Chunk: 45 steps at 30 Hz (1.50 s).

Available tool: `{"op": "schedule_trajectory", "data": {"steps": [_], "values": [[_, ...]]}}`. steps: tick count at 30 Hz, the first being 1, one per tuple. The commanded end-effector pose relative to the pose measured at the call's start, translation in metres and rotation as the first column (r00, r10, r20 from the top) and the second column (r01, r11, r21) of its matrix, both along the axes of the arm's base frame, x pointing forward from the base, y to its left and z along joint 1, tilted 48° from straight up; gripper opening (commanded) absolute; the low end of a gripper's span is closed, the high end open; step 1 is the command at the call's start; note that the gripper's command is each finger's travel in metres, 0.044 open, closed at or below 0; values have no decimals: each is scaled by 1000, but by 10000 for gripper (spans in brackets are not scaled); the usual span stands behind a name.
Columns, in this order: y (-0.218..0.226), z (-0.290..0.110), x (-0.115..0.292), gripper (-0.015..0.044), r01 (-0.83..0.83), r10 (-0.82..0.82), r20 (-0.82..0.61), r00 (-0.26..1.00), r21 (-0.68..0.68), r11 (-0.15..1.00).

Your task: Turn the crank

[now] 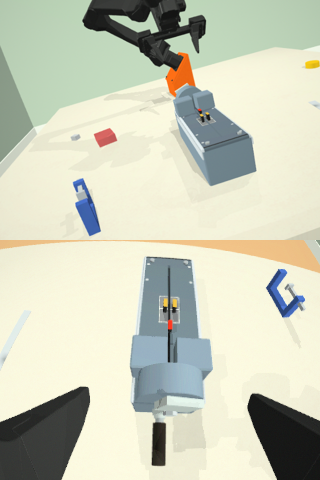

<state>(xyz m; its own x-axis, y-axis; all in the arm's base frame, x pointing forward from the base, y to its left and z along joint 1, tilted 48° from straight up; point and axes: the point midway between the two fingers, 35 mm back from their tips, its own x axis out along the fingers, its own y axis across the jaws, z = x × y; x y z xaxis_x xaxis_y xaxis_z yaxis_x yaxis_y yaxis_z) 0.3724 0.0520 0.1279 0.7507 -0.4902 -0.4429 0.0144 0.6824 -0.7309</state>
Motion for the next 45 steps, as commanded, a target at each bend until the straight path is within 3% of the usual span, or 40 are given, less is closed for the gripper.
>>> {"op": "schedule_trajectory", "data": {"steps": [1, 20, 45], "values": [[-1, -1, -7, 440, -10, 10, 3, 1000, -8, 1000], [-72, -65, 0, 440, -10, 10, 4, 1000, -11, 1000], [-100, -90, 4, 440, -9, 9, 3, 1000, -12, 1000]]}}
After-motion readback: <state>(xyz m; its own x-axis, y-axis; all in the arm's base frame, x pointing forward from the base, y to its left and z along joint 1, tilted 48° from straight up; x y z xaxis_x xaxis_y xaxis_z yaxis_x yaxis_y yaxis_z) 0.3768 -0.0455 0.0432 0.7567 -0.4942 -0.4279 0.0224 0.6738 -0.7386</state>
